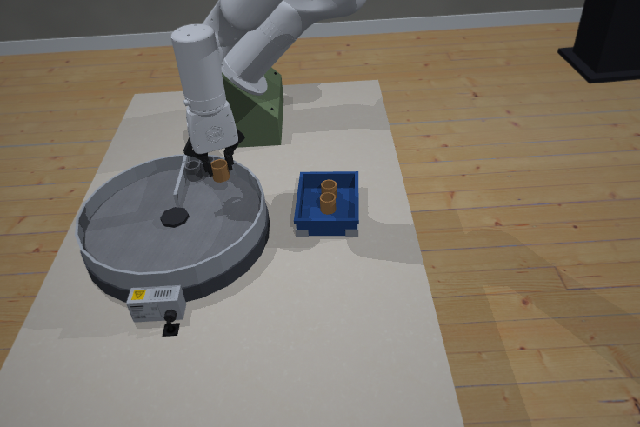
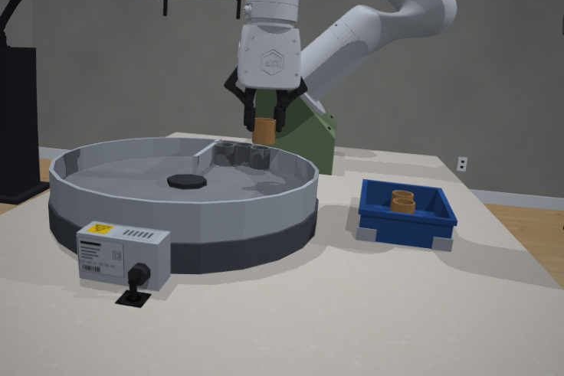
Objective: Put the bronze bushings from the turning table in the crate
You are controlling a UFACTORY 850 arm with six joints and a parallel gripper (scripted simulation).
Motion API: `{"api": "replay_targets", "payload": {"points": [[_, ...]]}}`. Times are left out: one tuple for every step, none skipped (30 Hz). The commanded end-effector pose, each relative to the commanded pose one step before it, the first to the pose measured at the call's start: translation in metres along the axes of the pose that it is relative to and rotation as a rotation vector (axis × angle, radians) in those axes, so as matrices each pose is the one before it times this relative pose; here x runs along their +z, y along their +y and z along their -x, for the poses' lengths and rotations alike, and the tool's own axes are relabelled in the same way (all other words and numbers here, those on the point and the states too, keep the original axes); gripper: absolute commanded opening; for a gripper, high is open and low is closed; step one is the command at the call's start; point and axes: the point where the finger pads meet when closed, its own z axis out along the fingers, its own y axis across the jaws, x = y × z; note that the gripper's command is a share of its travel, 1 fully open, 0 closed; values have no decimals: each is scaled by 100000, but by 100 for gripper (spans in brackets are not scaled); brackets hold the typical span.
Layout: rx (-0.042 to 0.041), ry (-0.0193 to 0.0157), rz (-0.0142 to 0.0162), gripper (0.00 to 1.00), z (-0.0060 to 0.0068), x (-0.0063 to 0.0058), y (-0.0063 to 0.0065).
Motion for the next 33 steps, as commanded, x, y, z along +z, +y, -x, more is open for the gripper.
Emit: {"api": "replay_targets", "payload": {"points": [[-55,-98,-107,0,55,-76,-46],[0,0,0,0,0,0,0],[0,0,0,0,0,0,0],[0,0,0,0,3,0,4],[0,0,0,0,18,0,27],[0,0,0,0,47,0,70],[0,0,0,0,86,0,129],[0,0,0,0,133,0,200],[0,0,0,0,187,0,280],[0,0,0,0,244,0,367],[0,0,0,0,304,0,457],[0,0,0,0,365,0,549],[0,0,0,0,426,0,639],[0,0,0,0,484,0,727],[0,0,0,0,0,0,0],[0,0,0,0,0,0,0],[0,0,0,0,540,0,811],[0,0,0,0,591,0,888],[0,0,1,0,638,0,959],[1,1,-3,0,526,-1,783],[0,0,-1,0,346,0,519],[0,-1,1,0,418,1,631],[0,1,-3,0,460,-1,686],[-1,-1,4,0,454,1,688],[0,1,-3,0,448,-1,666],[0,0,1,0,440,0,662],[0,-1,2,0,440,0,665],[0,1,-2,0,446,0,666],[0,-1,3,0,443,1,671],[0,0,0,0,446,0,669],[0,1,-1,0,445,0,666],[0,0,0,0,0,0,0],[0,0,0,0,0,0,0]]}}
